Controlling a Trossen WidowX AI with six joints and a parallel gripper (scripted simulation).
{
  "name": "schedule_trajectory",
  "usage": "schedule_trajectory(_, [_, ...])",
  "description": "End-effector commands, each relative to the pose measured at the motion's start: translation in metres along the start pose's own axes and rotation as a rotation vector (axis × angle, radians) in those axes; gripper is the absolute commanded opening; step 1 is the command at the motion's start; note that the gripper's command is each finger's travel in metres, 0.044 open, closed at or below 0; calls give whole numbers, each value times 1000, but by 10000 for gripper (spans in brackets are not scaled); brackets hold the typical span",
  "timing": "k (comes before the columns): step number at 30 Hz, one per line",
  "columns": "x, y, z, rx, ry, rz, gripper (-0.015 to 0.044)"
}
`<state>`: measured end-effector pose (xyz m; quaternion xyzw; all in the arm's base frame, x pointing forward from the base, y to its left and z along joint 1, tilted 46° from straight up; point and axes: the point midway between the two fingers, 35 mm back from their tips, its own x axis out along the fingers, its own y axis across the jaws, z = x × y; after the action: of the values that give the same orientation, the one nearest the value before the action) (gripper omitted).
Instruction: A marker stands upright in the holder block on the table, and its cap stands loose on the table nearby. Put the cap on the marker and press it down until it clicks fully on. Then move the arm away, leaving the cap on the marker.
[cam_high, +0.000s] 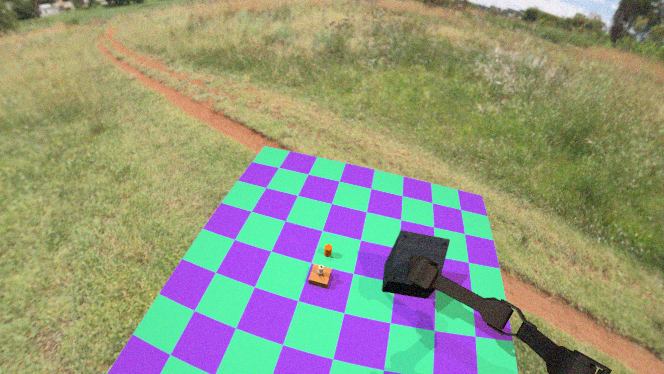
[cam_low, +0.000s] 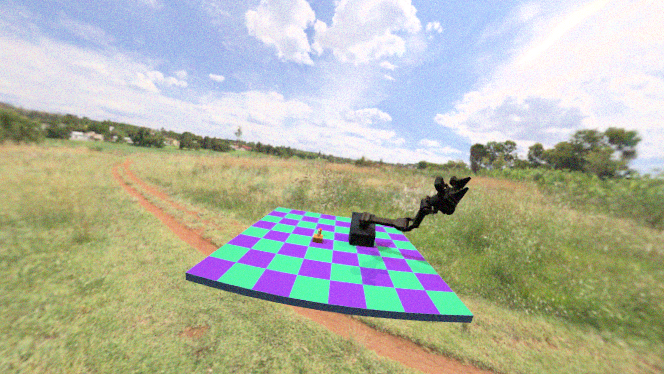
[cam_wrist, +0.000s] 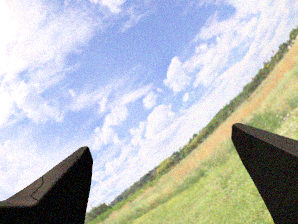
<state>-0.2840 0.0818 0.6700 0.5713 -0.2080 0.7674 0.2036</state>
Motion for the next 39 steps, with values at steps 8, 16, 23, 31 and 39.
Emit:
schedule_trajectory(8, [3,-37,80,-201,-171,-103,241])
schedule_trajectory(16, [-13,-71,186,-369,-373,-246,241])
schedule_trajectory(23, [-41,-93,265,-407,-536,-355,241])
schedule_trajectory(31, [-79,-117,338,-531,-676,-520,241])
schedule_trajectory(39, [-137,-135,414,-720,-822,-745,241])
